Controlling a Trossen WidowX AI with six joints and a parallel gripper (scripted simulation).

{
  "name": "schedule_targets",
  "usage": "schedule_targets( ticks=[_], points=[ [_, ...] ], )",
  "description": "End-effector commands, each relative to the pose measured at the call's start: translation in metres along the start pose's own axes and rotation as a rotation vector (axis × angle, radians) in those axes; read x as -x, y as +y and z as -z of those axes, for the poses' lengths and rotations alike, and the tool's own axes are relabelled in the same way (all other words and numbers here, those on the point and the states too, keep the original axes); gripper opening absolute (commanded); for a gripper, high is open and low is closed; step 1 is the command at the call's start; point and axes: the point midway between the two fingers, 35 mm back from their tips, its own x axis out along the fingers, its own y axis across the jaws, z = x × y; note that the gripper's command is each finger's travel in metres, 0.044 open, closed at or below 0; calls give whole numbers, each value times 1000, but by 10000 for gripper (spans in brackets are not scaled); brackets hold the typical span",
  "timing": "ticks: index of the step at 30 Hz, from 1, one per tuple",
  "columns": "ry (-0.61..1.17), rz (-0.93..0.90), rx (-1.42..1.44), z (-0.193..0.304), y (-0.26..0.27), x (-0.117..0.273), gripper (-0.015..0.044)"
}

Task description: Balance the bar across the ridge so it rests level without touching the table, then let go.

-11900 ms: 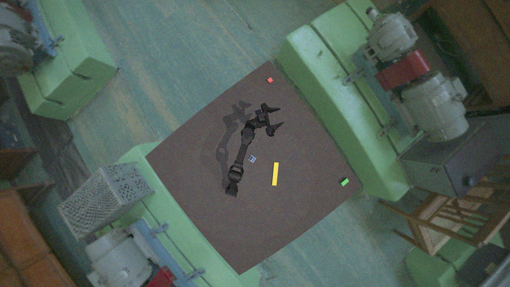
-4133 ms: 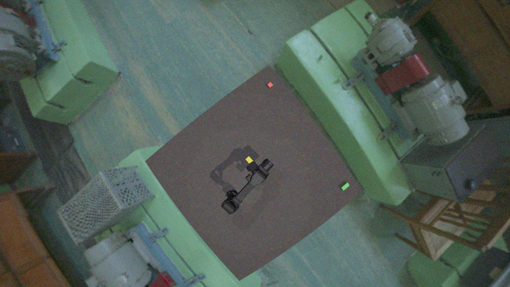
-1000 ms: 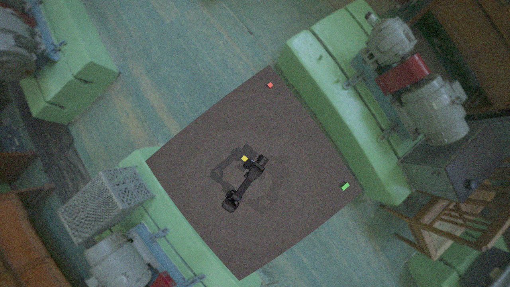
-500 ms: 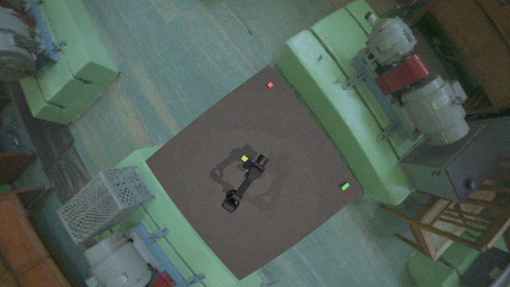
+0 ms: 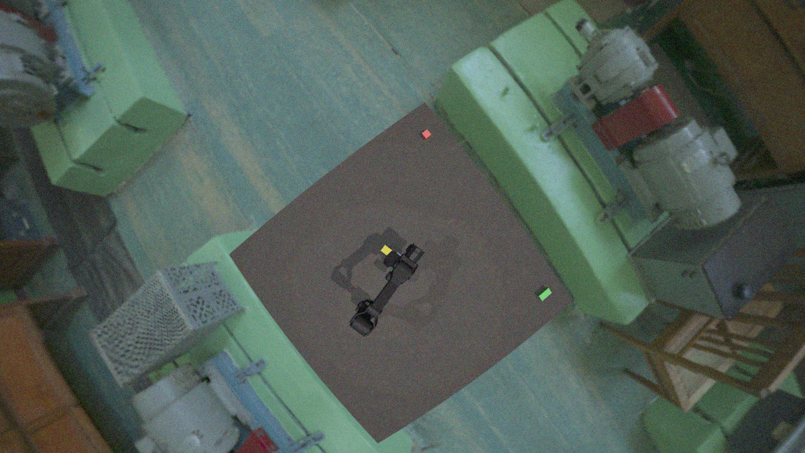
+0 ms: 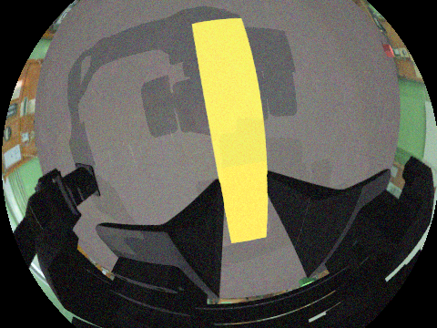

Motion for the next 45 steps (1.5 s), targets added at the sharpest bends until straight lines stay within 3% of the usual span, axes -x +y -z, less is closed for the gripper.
schedule_targets(
  ticks=[1,45],
  points=[
    [-3,0,4,-1,0,-1,0],
    [-3,0,4,0,0,-4,0]
  ],
)
